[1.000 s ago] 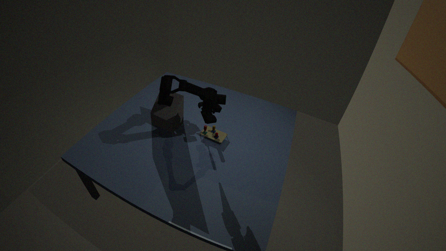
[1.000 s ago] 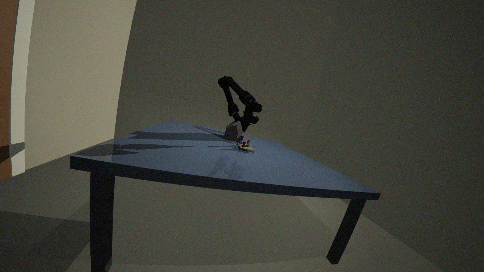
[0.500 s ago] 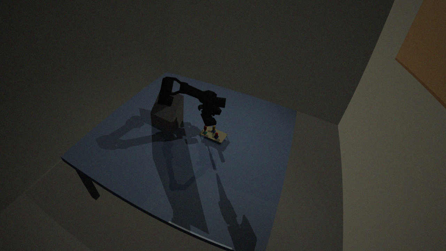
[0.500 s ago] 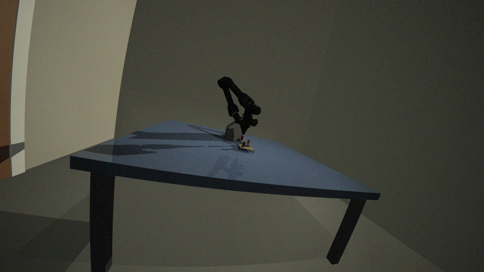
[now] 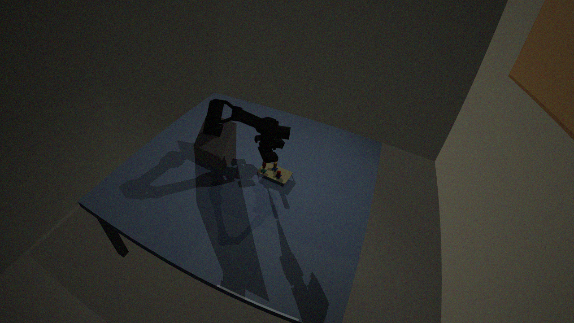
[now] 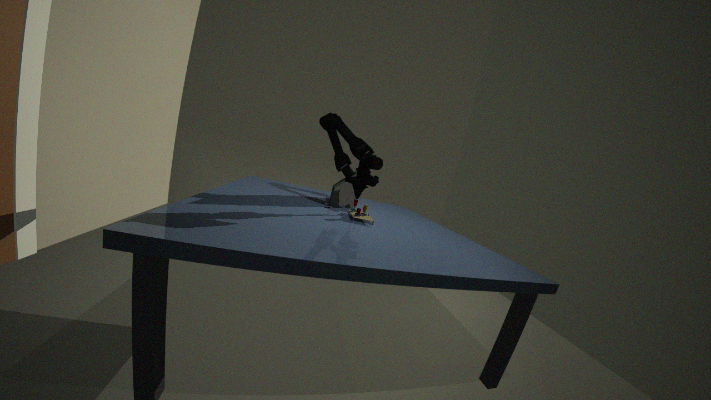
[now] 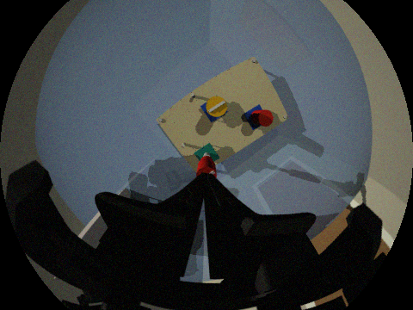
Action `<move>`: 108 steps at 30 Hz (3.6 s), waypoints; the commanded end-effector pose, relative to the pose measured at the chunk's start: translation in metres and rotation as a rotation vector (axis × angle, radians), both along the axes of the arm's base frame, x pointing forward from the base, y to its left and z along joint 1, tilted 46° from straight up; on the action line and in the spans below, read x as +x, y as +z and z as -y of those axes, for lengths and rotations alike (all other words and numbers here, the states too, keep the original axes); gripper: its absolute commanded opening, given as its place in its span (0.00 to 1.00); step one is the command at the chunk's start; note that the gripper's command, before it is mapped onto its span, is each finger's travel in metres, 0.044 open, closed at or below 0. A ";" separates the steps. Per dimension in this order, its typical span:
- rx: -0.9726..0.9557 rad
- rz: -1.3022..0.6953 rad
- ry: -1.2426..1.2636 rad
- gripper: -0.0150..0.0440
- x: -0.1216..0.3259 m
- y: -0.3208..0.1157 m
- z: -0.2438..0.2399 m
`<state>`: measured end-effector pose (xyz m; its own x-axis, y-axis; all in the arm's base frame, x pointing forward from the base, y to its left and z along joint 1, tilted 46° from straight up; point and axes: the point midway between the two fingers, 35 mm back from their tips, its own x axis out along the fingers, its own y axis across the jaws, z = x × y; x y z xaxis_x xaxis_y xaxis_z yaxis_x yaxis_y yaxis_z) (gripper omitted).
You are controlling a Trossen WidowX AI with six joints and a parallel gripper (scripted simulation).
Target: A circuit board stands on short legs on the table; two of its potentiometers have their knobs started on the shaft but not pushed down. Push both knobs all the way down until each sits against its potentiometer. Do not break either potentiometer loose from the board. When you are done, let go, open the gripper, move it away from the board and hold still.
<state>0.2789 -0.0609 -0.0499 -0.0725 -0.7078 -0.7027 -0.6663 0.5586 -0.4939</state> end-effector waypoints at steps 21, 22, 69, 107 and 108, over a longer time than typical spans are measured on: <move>-0.005 -0.005 0.004 0.25 -0.001 -0.003 0.004; -0.005 -0.005 0.004 0.25 -0.001 -0.003 0.004; -0.005 -0.005 0.004 0.25 -0.002 -0.011 0.012; -0.006 -0.005 0.004 0.25 -0.002 -0.016 0.018; -0.006 -0.005 0.004 0.25 -0.002 -0.016 0.018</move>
<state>0.2770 -0.0702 -0.0605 -0.0601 -0.7105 -0.7011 -0.6832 0.5414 -0.4901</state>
